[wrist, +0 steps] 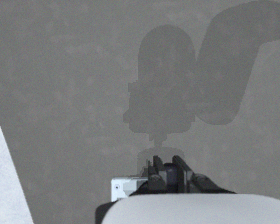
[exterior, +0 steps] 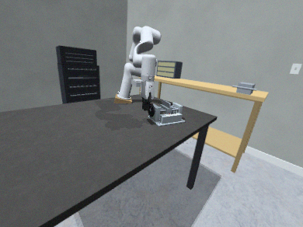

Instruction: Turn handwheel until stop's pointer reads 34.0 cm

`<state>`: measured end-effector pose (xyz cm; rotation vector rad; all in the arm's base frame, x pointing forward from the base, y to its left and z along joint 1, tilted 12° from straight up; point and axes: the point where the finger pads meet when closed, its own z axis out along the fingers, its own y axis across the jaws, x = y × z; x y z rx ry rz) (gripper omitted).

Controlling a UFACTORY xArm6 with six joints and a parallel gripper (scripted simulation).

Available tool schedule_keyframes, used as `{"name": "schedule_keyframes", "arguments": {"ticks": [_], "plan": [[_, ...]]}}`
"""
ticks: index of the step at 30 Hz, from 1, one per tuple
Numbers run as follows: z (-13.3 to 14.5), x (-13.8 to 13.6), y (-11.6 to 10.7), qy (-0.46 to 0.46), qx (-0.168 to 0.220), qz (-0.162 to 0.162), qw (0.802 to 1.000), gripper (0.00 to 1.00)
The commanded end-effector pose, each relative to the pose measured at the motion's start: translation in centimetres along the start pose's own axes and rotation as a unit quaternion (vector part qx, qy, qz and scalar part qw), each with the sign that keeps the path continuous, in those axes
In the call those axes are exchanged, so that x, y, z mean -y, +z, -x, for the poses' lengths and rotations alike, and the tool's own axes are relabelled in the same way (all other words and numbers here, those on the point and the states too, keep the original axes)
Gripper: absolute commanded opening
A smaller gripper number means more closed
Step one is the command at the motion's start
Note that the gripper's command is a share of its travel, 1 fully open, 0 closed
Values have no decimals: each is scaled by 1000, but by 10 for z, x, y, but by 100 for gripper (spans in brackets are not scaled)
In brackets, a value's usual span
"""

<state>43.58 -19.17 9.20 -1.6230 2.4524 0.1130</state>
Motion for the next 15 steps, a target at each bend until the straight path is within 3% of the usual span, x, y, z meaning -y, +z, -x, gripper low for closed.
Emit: {"name": "schedule_keyframes", "arguments": {"ticks": [1,15], "plan": [[0,1,-1,0,0,-2,1000,6],[0,0,-2,0,0,-2,1000,6]]}}
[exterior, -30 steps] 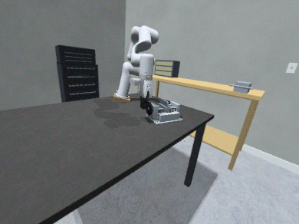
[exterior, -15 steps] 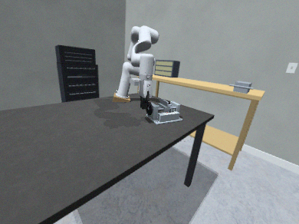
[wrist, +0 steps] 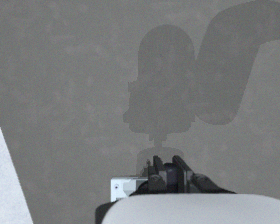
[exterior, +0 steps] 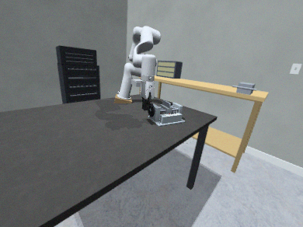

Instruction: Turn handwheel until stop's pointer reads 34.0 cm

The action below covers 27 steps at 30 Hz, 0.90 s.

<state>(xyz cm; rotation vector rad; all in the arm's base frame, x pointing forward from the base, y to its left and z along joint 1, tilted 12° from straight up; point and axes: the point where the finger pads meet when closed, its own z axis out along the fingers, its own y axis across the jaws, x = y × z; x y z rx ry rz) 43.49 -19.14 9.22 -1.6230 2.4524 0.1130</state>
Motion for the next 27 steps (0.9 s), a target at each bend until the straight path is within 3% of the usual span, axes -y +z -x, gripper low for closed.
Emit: {"name": "schedule_keyframes", "arguments": {"ticks": [1,27], "plan": [[0,1,-1,0,0,-2,1000,6],[0,-3,-2,0,0,-2,1000,6]]}}
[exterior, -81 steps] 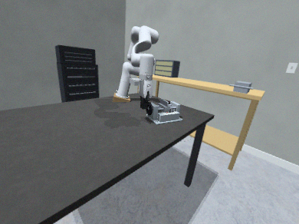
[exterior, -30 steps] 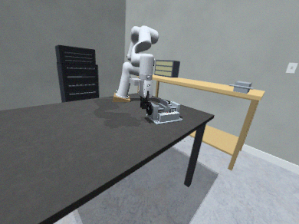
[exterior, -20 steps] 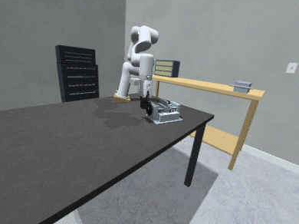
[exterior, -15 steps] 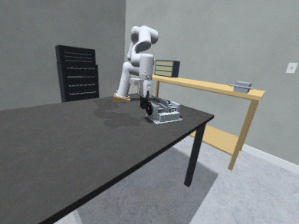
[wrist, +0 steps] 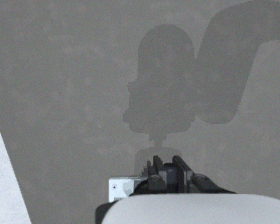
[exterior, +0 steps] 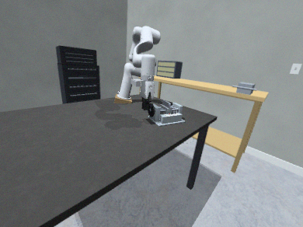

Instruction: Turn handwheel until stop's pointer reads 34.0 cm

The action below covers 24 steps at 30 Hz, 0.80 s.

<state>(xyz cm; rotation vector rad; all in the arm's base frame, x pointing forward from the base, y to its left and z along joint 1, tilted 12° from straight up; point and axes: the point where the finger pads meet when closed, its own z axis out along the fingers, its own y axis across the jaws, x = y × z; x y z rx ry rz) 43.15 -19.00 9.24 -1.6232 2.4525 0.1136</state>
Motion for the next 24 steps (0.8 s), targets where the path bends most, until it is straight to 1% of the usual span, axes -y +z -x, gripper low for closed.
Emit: {"name": "schedule_keyframes", "arguments": {"ticks": [1,24], "plan": [[0,0,-2,0,0,-2,1000,6],[0,-5,-1,0,0,-2,1000,6]]}}
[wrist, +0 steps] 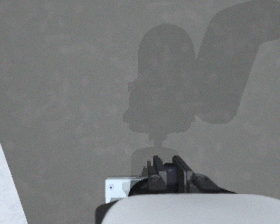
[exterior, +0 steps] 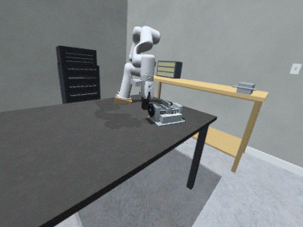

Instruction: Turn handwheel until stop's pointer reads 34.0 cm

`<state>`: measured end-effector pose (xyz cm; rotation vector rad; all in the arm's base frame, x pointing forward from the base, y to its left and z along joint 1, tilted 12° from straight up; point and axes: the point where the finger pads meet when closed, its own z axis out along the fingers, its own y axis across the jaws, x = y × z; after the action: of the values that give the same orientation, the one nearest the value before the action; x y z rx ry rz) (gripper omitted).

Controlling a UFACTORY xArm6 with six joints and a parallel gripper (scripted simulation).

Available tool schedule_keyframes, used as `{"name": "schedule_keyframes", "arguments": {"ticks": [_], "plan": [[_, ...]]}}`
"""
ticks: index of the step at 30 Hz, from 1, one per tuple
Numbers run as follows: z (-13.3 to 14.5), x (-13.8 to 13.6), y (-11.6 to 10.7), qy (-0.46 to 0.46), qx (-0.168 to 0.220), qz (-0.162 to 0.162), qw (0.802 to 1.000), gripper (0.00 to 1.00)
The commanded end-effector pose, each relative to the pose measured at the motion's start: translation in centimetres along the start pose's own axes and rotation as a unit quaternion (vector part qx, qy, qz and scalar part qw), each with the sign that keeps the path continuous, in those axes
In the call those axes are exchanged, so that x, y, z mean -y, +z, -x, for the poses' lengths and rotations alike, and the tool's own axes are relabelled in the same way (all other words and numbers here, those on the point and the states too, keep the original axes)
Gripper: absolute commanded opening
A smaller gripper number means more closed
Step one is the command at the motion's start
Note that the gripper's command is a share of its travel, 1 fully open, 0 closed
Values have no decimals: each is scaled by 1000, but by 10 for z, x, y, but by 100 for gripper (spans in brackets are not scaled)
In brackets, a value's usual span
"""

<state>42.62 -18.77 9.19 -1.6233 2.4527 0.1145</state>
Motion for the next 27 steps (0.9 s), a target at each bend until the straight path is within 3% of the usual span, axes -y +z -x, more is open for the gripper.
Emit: {"name": "schedule_keyframes", "arguments": {"ticks": [1,27], "plan": [[0,1,-2,0,0,-2,1000,6],[0,-9,1,0,0,-2,1000,6]]}}
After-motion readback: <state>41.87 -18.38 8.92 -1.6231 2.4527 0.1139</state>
